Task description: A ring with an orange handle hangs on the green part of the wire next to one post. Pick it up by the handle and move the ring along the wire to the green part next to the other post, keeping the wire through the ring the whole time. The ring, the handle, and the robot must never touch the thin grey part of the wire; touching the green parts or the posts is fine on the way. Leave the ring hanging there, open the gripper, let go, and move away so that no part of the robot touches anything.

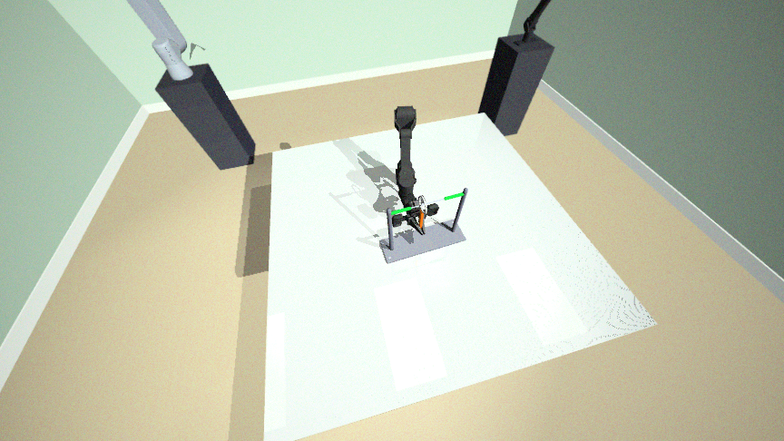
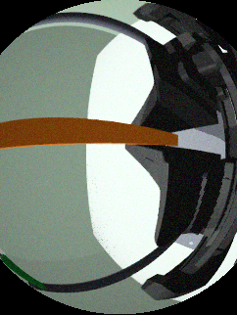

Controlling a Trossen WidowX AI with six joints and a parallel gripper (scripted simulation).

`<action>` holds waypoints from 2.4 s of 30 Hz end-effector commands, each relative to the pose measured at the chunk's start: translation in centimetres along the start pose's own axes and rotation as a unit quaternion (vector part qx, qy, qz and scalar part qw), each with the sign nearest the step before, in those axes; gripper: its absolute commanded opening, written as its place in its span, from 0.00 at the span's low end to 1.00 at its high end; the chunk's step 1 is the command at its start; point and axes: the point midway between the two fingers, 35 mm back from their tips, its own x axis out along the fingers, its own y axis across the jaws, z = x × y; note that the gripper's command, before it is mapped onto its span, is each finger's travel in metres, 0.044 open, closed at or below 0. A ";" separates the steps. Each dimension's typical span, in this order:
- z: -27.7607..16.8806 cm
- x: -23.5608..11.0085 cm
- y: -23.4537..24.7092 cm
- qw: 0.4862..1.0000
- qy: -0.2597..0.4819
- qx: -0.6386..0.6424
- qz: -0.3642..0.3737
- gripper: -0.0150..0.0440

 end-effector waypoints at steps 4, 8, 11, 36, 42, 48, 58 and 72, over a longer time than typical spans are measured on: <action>0.0 0.0 0.6 1.000 0.000 0.003 -0.001 0.00; 0.0 0.0 1.0 1.000 0.001 0.003 0.000 0.00; 0.0 0.1 1.3 1.000 0.001 0.003 0.001 0.00; 0.1 0.2 3.8 1.000 0.002 0.002 0.008 0.00; 0.1 0.2 4.4 1.000 0.002 0.002 0.010 0.00; 0.1 0.2 5.0 1.000 0.002 0.002 0.013 0.00; 0.1 0.3 6.1 1.000 0.003 0.002 0.017 0.00; 0.1 0.3 7.5 1.000 0.003 0.001 0.023 0.00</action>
